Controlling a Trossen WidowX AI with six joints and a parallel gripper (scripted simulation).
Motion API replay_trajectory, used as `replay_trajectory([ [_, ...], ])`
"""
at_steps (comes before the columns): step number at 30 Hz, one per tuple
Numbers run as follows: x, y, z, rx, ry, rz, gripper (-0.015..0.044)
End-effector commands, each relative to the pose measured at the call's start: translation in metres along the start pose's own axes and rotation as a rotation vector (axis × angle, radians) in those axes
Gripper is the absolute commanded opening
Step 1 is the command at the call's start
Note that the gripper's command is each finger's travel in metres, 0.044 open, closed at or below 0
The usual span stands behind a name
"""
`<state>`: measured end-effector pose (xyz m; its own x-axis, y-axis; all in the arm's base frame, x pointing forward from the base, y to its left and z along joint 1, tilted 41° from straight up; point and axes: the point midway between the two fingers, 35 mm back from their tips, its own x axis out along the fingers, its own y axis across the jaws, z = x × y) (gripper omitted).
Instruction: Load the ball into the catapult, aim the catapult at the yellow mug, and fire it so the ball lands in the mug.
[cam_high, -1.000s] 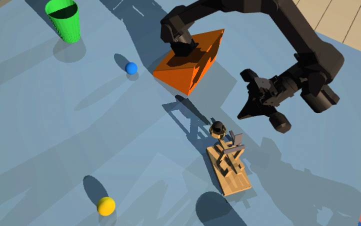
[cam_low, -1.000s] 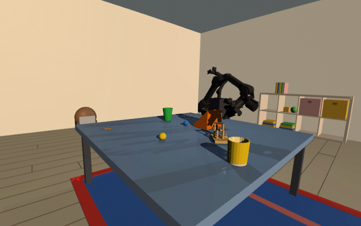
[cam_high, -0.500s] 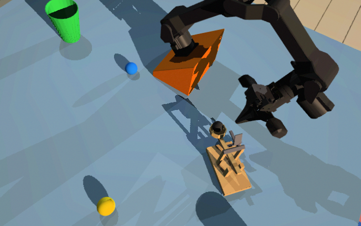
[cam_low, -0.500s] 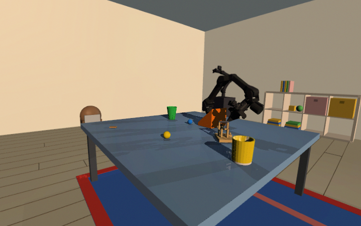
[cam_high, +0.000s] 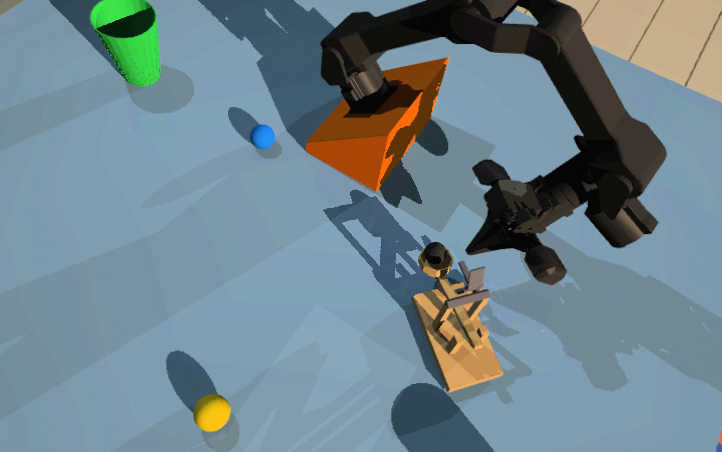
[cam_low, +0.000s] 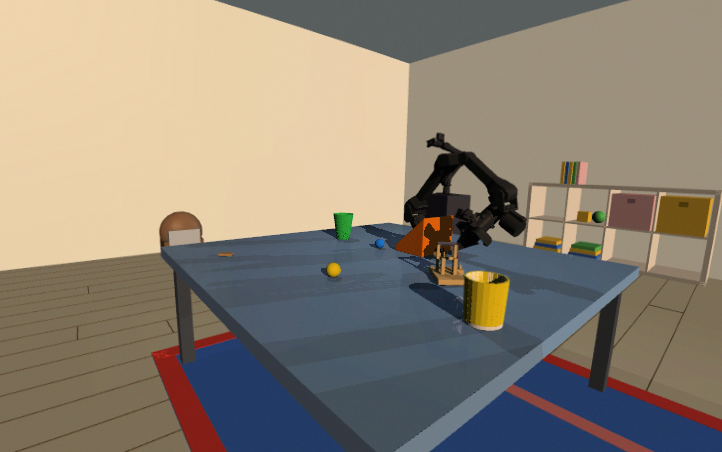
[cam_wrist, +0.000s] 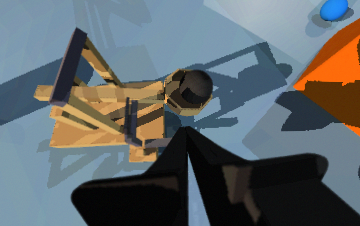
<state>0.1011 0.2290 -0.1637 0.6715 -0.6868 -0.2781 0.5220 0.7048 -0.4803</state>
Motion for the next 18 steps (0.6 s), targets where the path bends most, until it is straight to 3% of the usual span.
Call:
replay_trajectory([
  [1,0.006,-0.001,-0.006,-0.01,0.001,-0.009,0.0],
  [18,0.026,-0.005,-0.025,-0.021,0.002,-0.027,0.0],
])
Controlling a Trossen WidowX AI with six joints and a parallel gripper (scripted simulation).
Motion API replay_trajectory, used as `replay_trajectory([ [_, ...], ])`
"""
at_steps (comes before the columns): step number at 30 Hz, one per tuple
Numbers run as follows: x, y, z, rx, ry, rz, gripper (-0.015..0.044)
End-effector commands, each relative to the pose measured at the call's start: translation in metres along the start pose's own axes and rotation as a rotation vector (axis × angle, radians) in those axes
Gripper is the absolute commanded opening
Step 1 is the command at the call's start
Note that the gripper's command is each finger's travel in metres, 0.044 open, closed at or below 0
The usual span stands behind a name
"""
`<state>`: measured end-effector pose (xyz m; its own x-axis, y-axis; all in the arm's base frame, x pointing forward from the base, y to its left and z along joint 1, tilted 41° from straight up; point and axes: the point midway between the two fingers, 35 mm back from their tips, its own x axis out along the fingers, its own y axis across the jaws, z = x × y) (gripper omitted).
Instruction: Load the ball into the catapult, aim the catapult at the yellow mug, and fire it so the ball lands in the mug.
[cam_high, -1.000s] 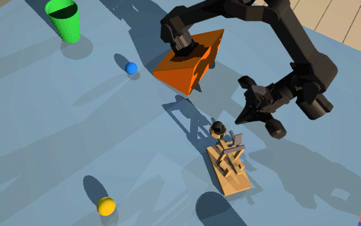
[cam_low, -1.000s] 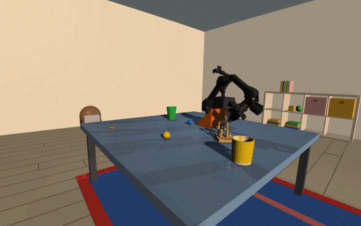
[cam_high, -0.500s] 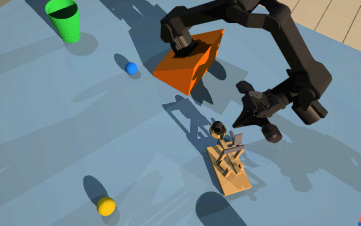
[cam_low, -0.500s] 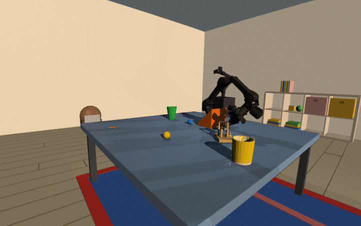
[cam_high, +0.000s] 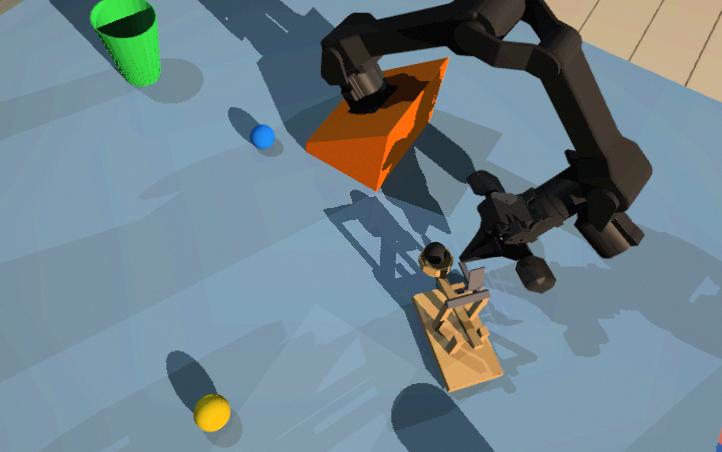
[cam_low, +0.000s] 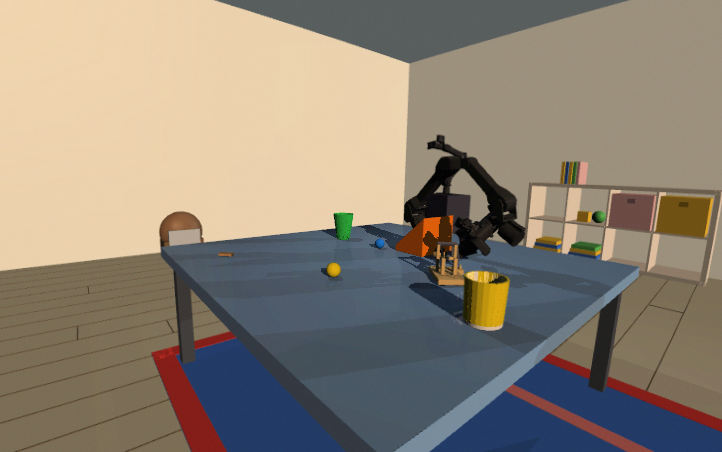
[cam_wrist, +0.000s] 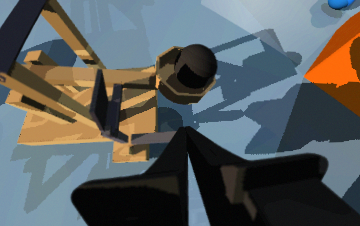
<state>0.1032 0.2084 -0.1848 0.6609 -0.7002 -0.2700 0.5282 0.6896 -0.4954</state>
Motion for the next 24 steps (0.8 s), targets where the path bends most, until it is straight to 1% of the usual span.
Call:
replay_trajectory([
  [1,0.005,-0.002,-0.005,-0.01,0.001,-0.009,0.0],
  [6,0.019,-0.002,-0.018,-0.01,0.027,0.015,0.0],
  [10,0.016,-0.002,-0.017,-0.012,0.028,0.018,0.0],
  [11,0.007,0.0,-0.014,-0.018,0.029,0.025,0.0],
  [15,-0.063,0.004,0.01,-0.069,0.042,0.082,0.0],
  [18,-0.102,-0.003,0.024,-0.101,0.049,0.113,0.0],
  [21,-0.109,-0.004,0.026,-0.106,0.05,0.118,0.0],
  [22,-0.1,0.001,0.021,-0.089,0.05,0.129,0.0026],
  [24,-0.1,0.007,0.021,-0.119,0.079,0.137,0.0079],
])
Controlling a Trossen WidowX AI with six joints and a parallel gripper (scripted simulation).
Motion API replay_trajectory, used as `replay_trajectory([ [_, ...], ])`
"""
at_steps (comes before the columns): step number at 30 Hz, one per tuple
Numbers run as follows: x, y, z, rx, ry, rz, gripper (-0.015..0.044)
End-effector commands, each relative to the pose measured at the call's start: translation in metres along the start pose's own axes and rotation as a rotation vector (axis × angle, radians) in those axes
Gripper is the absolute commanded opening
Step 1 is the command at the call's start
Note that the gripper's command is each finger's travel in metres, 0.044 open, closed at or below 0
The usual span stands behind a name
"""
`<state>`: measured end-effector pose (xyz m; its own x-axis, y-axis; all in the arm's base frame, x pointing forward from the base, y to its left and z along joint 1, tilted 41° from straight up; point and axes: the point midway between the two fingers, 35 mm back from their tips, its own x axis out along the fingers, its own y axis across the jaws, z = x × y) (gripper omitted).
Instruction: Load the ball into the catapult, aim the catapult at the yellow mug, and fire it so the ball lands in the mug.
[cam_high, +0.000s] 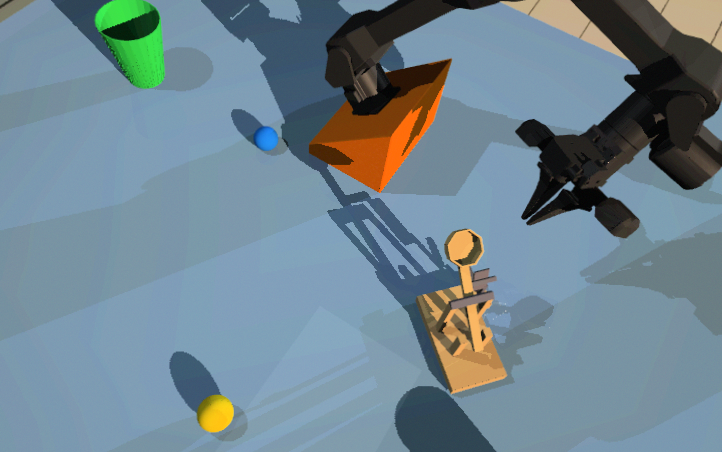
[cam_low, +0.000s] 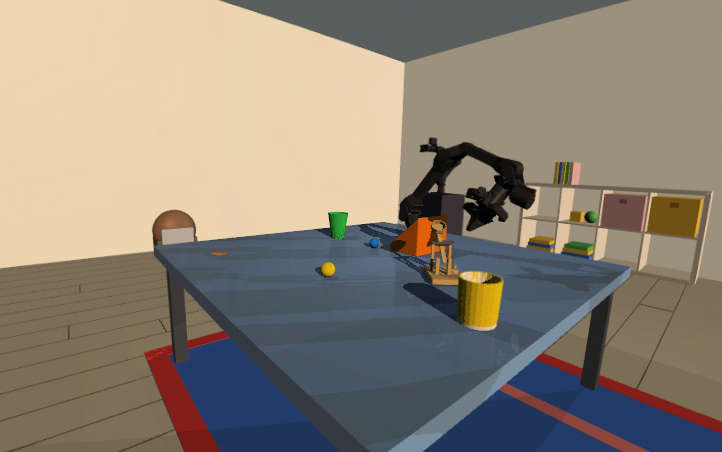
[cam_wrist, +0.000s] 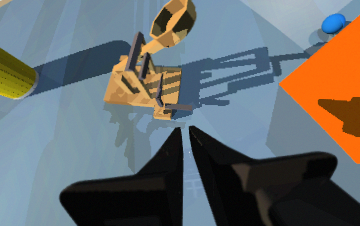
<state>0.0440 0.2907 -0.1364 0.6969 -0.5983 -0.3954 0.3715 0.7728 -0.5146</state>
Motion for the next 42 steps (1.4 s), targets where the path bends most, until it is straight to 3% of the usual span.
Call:
replay_trajectory([
  [1,0.012,0.009,-0.001,-0.049,0.046,-0.01,0.0105],
  [14,0.019,0.069,0.015,-0.328,0.293,0.163,0.044],
  [28,0.022,0.135,0.055,-0.609,0.375,0.482,0.044],
  [42,0.029,0.196,0.127,-0.844,0.215,0.822,0.044],
])
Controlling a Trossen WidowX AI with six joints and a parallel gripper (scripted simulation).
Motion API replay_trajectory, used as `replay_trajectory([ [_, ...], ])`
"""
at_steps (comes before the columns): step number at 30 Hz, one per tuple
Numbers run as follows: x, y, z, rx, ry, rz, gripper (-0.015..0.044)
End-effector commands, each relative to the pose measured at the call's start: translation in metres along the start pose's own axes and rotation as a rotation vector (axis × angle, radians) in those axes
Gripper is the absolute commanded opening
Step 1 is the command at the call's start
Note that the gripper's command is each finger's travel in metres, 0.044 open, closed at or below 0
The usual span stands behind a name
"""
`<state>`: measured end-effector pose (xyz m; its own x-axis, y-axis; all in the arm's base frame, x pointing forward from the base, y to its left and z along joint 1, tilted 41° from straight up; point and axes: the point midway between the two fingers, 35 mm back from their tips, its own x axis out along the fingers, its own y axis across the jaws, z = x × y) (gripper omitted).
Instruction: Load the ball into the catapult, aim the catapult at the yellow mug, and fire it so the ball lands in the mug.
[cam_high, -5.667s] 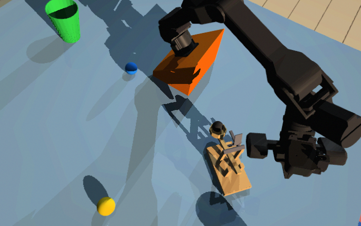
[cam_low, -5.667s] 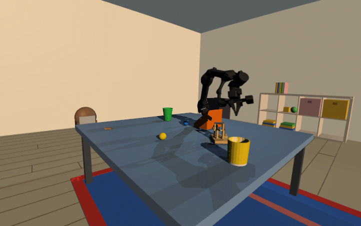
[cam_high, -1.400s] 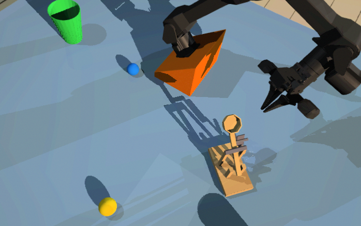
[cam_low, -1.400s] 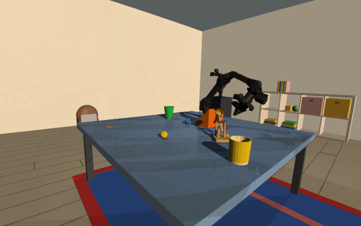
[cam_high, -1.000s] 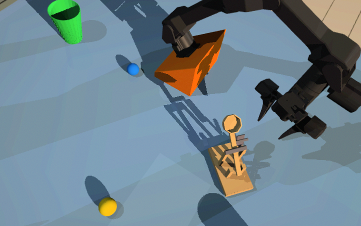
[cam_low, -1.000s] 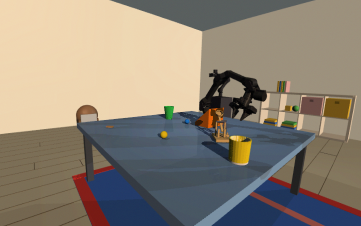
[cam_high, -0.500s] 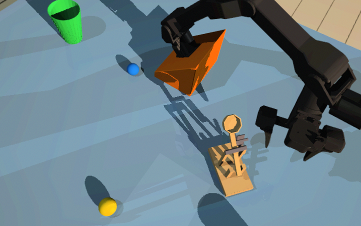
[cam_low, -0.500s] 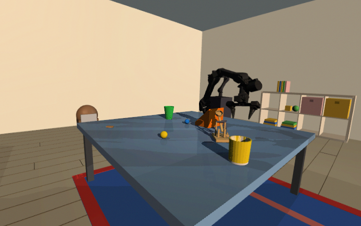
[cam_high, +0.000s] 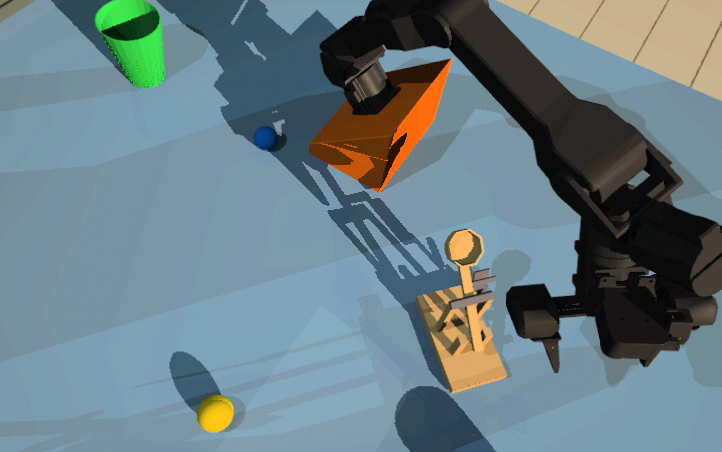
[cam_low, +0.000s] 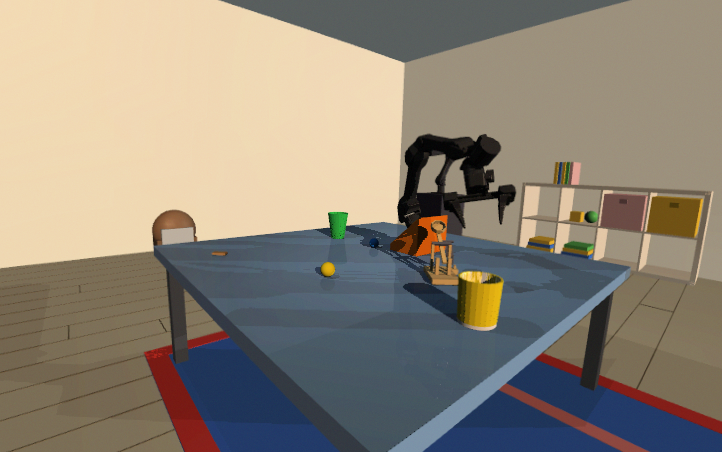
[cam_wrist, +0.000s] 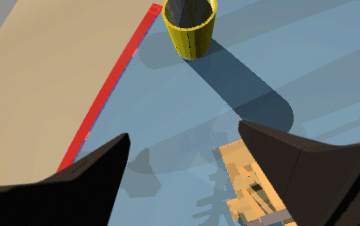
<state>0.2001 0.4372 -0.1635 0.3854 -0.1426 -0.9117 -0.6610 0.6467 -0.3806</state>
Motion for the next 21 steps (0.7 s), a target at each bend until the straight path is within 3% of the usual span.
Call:
replay_trajectory([
  [1,-0.007,-0.007,0.029,-0.083,-0.072,0.051,0.044],
  [13,-0.021,-0.05,0.112,-0.378,-0.321,0.091,0.044],
  [21,-0.022,-0.053,0.116,-0.394,-0.336,0.088,0.044],
])
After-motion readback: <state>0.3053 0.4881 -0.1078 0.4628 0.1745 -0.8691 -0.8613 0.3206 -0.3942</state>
